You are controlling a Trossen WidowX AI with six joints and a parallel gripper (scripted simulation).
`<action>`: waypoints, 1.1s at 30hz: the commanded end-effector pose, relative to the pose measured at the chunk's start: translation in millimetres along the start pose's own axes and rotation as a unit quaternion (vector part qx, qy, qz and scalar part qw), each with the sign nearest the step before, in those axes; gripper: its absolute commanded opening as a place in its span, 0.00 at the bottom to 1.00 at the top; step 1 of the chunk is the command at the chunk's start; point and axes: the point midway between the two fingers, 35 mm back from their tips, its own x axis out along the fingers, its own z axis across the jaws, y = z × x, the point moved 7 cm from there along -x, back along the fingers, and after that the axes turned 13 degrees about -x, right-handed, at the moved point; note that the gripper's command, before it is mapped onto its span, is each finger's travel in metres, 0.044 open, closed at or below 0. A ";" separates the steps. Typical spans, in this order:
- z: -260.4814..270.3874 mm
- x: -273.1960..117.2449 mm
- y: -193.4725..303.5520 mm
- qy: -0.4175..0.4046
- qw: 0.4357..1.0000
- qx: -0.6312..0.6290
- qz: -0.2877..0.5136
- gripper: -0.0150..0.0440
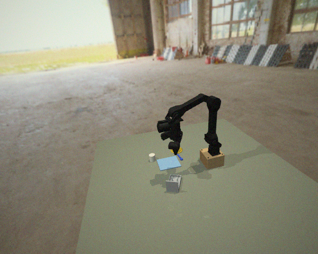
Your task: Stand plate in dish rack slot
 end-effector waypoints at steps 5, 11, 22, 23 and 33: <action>2.3 27.9 -11.3 -0.061 0.997 -0.049 0.004 0.25; -0.3 52.6 -23.2 -0.117 0.988 -0.100 -0.008 0.25; -12.7 94.8 -38.5 -0.213 0.957 -0.187 -0.060 0.25; -14.2 98.4 -39.3 -0.221 0.953 -0.195 -0.066 0.25; -25.0 130.6 -44.3 -0.293 0.906 -0.273 -0.139 0.25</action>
